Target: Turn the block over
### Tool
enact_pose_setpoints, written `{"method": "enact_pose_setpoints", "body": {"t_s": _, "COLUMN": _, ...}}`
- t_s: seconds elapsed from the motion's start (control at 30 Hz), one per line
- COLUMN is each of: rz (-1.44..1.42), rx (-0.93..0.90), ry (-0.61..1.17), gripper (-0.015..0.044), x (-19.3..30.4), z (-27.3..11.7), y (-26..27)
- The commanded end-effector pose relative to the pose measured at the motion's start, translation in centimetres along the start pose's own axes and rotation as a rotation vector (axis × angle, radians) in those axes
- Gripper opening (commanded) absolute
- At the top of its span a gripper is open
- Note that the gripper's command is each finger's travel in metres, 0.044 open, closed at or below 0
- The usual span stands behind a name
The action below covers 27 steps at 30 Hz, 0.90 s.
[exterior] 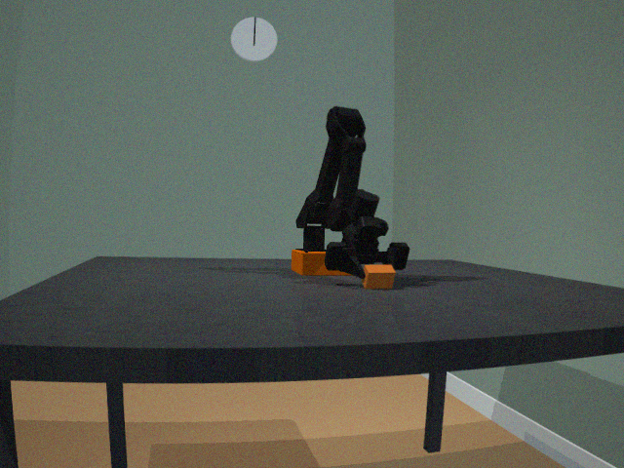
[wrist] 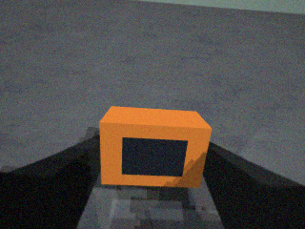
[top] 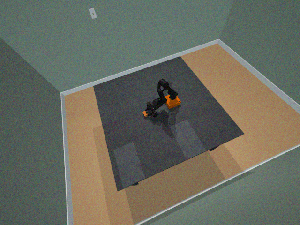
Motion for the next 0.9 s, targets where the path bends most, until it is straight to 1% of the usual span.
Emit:
{"method": "enact_pose_setpoints", "body": {"t_s": 0.0, "rz": -0.005, "rx": 0.007, "ry": -0.031, "gripper": 0.0000, "x": 0.67, "z": -0.86, "y": -0.18}}
{"method": "enact_pose_setpoints", "body": {"t_s": 0.23, "rz": -0.005, "rx": 0.008, "ry": -0.064, "gripper": 0.0000, "x": 0.67, "z": -1.16, "y": -0.21}}
{"method": "enact_pose_setpoints", "body": {"t_s": 0.63, "rz": -0.005, "rx": 0.008, "ry": -0.064, "gripper": 0.0000, "x": 0.67, "z": -1.16, "y": -0.21}}
{"method": "enact_pose_setpoints", "body": {"t_s": 0.87, "rz": -0.005, "rx": 0.008, "ry": -0.064, "gripper": 0.0184, "x": 0.67, "z": -1.16, "y": -0.21}}
Point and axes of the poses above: the point midway between the two fingers, 35 mm back from their tips, its own z axis out along the fingers, its own y axis across the jaws, x = y × z, the point moved 9 cm from there along -z, back along the fingers, and after that the axes turned 2 degrees about -z, right-handed, at the moved point
